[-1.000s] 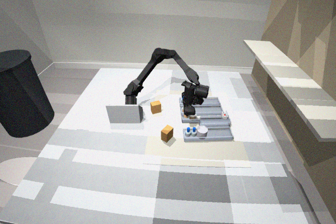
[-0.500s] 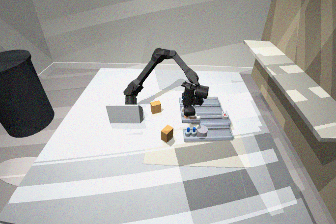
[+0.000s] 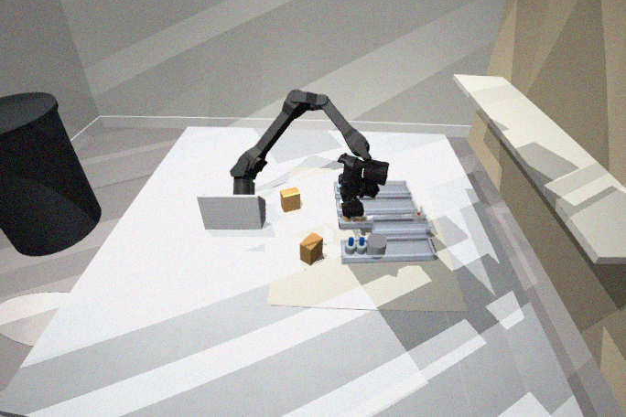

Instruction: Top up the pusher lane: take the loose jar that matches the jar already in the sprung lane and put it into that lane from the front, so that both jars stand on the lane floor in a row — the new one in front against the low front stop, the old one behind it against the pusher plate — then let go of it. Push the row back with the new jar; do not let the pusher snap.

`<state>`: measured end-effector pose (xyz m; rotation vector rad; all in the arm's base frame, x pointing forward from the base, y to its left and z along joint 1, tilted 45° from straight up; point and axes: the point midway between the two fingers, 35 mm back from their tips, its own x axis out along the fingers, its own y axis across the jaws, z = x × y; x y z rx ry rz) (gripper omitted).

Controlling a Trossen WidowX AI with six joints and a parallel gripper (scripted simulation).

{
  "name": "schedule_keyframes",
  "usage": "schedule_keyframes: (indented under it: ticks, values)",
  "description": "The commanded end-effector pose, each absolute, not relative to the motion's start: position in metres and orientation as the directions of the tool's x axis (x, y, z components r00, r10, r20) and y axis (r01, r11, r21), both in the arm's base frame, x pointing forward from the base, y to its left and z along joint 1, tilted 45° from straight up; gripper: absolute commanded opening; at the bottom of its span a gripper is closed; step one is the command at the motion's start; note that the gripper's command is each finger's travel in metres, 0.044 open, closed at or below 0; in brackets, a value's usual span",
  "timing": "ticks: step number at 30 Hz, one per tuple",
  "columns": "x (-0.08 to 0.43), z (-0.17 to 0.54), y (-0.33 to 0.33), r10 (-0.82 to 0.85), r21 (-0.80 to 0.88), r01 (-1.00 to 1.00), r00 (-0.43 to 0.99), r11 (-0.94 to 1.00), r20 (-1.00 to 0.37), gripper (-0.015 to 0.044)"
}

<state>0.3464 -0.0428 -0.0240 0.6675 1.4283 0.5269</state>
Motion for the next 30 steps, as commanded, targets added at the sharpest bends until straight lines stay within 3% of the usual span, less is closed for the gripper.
schedule_keyframes:
  ticks: [1,30]
  values:
    - [0.3505,-0.0242,-0.0421,0.695,0.701,0.055,0.100,0.711,-0.712,0.0000]
    - [0.3498,-0.0315,-0.0360,0.695,0.701,0.055,0.100,0.711,-0.712,0.0000]
